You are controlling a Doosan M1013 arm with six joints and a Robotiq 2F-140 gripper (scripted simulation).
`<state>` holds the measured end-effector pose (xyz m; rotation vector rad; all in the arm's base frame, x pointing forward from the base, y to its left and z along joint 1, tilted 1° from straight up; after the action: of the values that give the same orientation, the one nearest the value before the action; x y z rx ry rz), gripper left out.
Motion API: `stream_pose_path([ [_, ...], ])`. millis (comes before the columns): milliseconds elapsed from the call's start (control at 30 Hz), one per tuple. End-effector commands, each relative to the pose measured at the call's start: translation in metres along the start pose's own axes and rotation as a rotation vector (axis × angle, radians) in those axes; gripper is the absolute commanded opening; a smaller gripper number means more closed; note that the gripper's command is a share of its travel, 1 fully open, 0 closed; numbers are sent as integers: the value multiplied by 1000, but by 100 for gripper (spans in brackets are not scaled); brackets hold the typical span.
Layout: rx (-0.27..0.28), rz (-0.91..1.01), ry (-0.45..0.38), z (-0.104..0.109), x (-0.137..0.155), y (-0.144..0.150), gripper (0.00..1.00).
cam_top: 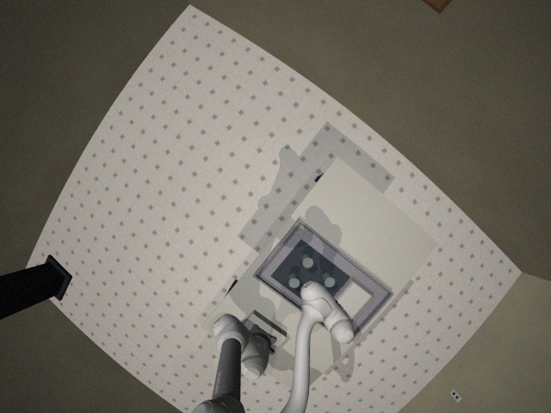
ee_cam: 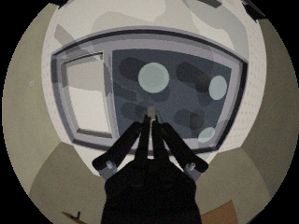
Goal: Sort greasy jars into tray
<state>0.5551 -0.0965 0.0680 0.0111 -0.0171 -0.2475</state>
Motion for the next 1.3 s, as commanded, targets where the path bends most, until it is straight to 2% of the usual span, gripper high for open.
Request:
stream_pose_path([
  [0, 0, 0, 0, 0, 0, 0, 0],
  [1267, 0, 0, 0, 0, 5, 1, 0],
])
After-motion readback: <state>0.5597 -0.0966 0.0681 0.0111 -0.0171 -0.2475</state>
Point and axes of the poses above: the point where the finger pads meet when closed, its own z axis back along the fingers, its own y axis across the jaws, x = y × z, the point moved 2 cm from there along z, back along the fingers, and after that the axes turned 13 degrees about -z, right-handed, at the moved point
